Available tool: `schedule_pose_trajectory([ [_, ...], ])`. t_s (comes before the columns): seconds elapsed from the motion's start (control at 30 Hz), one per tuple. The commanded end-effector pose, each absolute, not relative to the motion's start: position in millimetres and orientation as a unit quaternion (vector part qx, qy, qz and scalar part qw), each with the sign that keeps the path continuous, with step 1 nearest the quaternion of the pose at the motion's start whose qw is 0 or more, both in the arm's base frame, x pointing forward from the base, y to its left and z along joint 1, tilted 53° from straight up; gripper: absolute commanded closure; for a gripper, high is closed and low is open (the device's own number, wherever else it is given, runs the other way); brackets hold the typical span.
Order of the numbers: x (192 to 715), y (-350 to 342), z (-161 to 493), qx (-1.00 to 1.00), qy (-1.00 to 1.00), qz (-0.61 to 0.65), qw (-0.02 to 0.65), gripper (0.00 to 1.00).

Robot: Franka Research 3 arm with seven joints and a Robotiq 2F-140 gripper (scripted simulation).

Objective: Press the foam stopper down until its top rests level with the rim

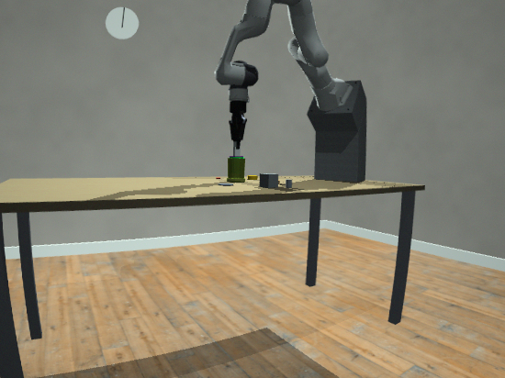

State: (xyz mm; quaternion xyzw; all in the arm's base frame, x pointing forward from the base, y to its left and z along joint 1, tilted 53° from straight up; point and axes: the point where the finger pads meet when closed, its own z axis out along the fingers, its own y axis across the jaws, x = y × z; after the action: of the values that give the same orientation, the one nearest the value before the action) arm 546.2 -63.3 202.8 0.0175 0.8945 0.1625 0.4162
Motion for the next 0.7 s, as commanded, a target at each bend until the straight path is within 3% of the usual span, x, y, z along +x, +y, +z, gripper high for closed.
schedule_pose_trajectory([
  [0.0,547.8,-60.3,200.8,0.011,0.895,0.16,0.417,1.0],
  [0.67,552.8,-56.9,196.1,0.011,0.895,0.16,0.417,1.0],
])
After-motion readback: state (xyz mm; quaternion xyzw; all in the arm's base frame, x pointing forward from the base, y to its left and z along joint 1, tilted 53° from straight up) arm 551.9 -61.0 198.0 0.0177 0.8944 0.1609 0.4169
